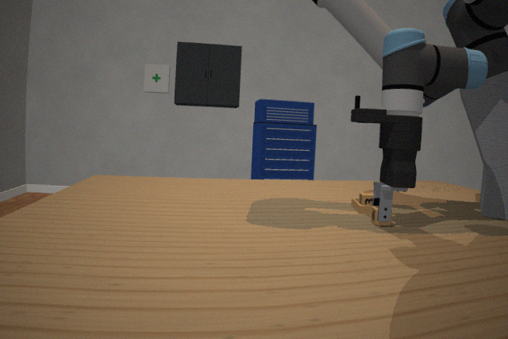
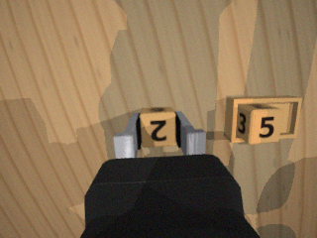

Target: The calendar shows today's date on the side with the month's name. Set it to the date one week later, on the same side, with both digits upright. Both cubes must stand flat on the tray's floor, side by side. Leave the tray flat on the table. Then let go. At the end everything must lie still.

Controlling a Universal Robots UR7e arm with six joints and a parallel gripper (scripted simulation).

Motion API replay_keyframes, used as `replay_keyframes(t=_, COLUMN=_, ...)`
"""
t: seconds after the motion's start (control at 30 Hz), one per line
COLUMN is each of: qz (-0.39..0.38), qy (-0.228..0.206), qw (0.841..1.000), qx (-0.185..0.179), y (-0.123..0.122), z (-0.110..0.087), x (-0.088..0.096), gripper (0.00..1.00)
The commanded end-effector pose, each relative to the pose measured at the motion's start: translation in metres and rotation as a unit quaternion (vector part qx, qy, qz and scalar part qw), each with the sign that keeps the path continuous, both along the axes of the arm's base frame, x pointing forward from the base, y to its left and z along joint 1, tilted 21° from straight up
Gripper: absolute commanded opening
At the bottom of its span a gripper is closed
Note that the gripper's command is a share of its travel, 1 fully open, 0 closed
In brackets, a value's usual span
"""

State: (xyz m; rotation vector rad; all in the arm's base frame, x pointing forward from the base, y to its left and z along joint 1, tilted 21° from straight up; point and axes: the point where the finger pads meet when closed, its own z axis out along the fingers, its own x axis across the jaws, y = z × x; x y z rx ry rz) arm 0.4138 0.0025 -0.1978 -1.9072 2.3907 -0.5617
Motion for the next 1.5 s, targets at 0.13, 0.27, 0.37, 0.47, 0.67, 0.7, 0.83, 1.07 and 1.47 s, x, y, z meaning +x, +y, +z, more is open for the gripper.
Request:
replay_keyframes(t=0.13, qz=-0.001, qy=-0.001, qw=1.000, qx=0.000, y=-0.0008, z=-0.0002, x=0.0012, gripper=0.57)
replay_keyframes(t=0.27, qz=-0.001, qy=-0.001, qw=1.000, qx=0.000, y=-0.0008, z=-0.0002, x=0.0012, gripper=0.57)
replay_keyframes(t=0.37, qz=-0.001, qy=-0.001, qw=1.000, qx=0.000, y=-0.0008, z=-0.0002, x=0.0012, gripper=0.57)
replay_keyframes(t=0.47, qz=-0.001, qy=-0.001, qw=1.000, qx=0.000, y=-0.0008, z=-0.0002, x=0.0012, gripper=0.57)
replay_keyframes(t=0.67, qz=-0.001, qy=-0.001, qw=1.000, qx=0.000, y=-0.0008, z=-0.0002, x=0.0012, gripper=0.57)
replay_keyframes(t=0.7, qz=-0.001, qy=-0.001, qw=1.000, qx=0.000, y=-0.0008, z=-0.0002, x=0.0012, gripper=0.57)
replay_keyframes(t=0.83, qz=-0.001, qy=-0.001, qw=1.000, qx=0.000, y=-0.0008, z=-0.0002, x=0.0012, gripper=0.57)
replay_keyframes(t=1.07, qz=-0.001, qy=-0.001, qw=1.000, qx=0.000, y=-0.0008, z=-0.0002, x=0.0012, gripper=0.63)
replay_keyframes(t=1.47, qz=-0.001, qy=-0.001, qw=1.000, qx=0.000, y=-0.0008, z=-0.0002, x=0.0012, gripper=0.87)
